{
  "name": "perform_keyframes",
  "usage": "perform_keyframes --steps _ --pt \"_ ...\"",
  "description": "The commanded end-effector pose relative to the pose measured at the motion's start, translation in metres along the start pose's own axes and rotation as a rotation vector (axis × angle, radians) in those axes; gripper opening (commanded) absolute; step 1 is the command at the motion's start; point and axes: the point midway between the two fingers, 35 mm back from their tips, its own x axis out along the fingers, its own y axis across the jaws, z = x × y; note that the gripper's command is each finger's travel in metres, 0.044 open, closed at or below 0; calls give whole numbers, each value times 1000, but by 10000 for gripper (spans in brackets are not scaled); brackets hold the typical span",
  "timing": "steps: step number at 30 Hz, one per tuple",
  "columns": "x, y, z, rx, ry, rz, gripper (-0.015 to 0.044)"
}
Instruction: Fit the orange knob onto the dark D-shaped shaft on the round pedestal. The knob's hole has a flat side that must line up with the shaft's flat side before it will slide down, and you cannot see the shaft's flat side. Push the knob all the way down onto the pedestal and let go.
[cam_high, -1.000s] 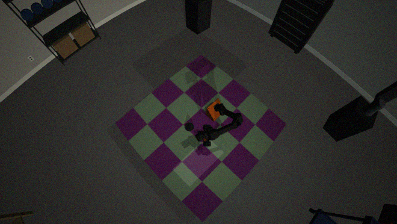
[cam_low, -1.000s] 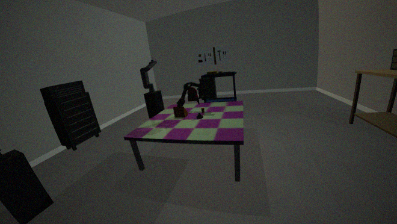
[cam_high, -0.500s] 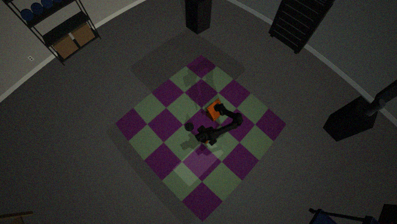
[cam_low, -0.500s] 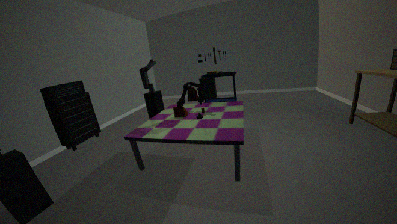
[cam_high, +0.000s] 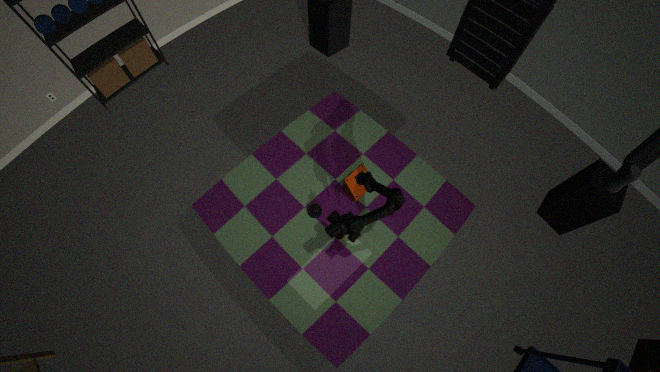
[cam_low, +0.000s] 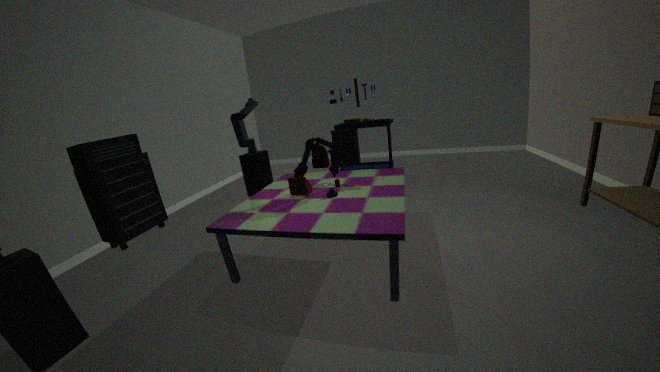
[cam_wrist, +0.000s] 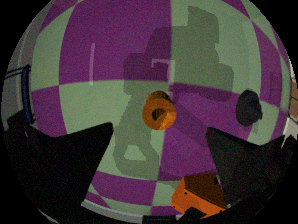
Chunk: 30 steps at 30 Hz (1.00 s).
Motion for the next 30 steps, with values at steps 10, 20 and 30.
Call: perform_keyframes --steps 10,20,30 --pt "25 1 1 -1 -7 4 440" --pt "41 0 3 -1 -7 3 440" --pt "57 0 3 -1 -7 4 440"
